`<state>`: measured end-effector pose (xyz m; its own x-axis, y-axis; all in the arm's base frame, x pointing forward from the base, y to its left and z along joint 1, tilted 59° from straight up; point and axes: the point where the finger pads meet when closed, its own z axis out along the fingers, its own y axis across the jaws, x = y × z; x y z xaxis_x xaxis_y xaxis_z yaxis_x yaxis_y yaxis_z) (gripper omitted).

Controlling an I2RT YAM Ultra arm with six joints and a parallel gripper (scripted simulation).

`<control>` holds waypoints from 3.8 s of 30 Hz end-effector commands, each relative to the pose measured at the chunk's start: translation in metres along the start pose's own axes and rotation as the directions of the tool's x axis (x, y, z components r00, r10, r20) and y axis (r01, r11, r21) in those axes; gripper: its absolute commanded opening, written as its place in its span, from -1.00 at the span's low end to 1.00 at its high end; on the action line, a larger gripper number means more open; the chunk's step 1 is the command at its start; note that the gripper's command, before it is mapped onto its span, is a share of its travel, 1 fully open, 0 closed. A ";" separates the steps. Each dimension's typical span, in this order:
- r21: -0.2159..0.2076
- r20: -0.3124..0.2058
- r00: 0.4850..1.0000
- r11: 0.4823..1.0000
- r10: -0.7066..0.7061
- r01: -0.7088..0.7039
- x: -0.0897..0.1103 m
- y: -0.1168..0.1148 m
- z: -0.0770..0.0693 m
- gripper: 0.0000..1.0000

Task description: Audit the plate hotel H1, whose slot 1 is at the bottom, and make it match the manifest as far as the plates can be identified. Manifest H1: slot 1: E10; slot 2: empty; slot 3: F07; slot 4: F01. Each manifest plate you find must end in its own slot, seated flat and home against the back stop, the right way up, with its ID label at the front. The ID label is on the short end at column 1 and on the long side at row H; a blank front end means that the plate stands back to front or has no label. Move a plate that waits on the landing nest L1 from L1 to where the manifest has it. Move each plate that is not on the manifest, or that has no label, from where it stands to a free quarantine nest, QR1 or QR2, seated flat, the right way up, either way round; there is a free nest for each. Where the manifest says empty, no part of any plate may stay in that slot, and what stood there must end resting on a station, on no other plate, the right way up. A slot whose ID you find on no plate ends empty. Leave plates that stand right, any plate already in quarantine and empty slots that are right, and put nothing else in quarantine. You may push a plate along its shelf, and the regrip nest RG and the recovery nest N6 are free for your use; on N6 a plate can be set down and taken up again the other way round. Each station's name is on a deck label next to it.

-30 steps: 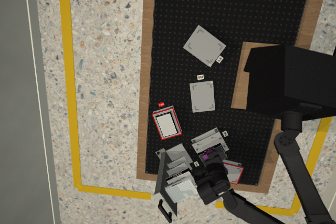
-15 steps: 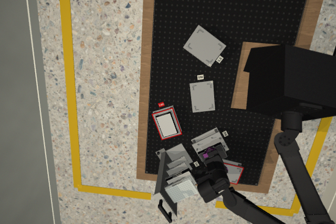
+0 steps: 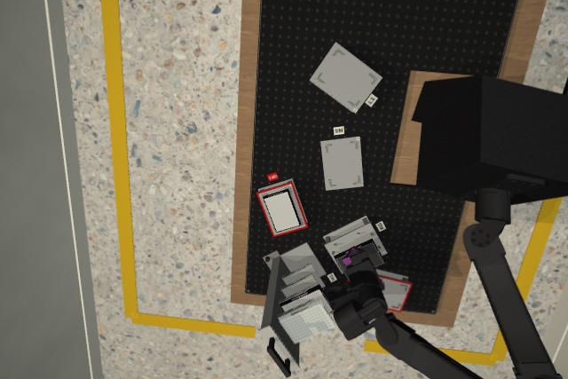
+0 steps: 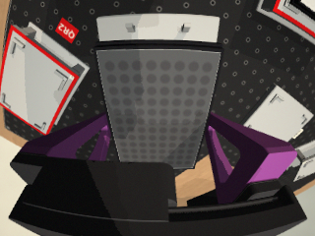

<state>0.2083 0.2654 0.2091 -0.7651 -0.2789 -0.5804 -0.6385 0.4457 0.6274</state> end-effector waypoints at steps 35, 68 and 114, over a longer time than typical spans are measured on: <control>0.006 0.021 1.000 1.000 -0.009 0.009 -0.006 0.000 0.019 0.72; 0.006 0.022 1.000 1.000 -0.009 0.009 -0.006 0.000 0.039 0.72; 0.006 0.021 1.000 1.000 -0.009 0.009 -0.006 0.000 0.012 1.00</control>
<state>0.2157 0.2860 0.2003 -0.7554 -0.2606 -0.6011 -0.6460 0.4496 0.6169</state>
